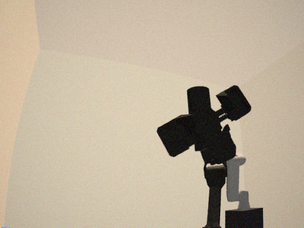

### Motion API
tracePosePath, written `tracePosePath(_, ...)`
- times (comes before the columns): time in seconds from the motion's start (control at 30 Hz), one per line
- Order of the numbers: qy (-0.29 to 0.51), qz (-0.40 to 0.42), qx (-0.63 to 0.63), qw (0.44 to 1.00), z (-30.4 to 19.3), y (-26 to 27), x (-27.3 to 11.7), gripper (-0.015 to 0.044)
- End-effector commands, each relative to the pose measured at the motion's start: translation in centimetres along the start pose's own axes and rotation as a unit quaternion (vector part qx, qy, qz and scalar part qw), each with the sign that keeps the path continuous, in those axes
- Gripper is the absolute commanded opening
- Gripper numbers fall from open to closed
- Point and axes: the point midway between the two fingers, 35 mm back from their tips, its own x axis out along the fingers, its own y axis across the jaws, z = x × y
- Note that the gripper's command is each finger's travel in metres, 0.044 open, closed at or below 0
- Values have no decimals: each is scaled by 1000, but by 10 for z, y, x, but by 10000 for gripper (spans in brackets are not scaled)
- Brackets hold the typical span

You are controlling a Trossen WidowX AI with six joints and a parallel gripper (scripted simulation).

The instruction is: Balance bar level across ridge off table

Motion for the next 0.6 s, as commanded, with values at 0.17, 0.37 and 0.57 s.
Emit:
tracePosePath(0.17,-40,109,26,993,4,65,12,315)
tracePosePath(0.37,-63,170,53,982,8,108,11,315)
tracePosePath(0.57,-82,227,85,967,12,149,5,315)
